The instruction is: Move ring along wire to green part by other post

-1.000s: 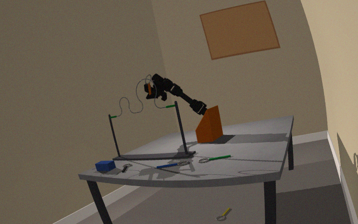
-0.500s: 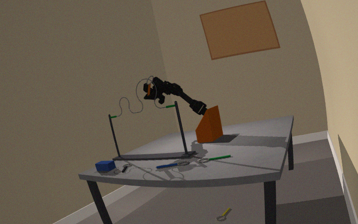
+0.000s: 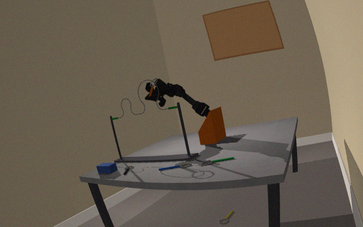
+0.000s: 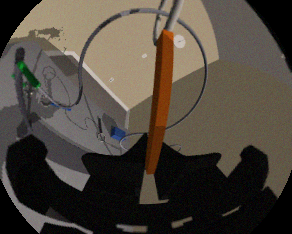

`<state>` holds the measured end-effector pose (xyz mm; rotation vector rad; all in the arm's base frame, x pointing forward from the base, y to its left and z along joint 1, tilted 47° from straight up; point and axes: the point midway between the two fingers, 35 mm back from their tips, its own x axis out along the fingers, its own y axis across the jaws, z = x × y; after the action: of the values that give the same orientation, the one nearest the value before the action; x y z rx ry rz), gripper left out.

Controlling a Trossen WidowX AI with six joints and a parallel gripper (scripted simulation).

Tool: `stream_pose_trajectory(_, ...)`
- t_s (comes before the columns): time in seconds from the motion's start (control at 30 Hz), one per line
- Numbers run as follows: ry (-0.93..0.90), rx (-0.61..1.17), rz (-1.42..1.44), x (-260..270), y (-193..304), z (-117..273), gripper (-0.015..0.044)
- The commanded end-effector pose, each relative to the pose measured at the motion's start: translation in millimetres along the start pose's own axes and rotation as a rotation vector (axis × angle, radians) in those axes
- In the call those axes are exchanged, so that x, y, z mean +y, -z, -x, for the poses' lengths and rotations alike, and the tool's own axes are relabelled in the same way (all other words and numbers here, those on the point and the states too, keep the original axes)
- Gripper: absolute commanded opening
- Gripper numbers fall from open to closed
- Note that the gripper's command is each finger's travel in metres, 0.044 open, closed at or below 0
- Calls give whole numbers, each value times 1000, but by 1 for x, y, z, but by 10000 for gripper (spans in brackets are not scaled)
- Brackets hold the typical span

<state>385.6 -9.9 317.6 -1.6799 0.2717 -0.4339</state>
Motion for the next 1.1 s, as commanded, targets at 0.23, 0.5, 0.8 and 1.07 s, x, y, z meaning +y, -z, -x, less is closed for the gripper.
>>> stream_pose_trajectory(0.23,52,-20,122,-4,-1,0,-150)
stream_pose_trajectory(0.5,91,-32,213,-9,-2,-1,-150)
stream_pose_trajectory(0.8,136,-45,315,-13,-3,-1,-150)
stream_pose_trajectory(1.07,176,-56,406,-17,-4,0,-150)
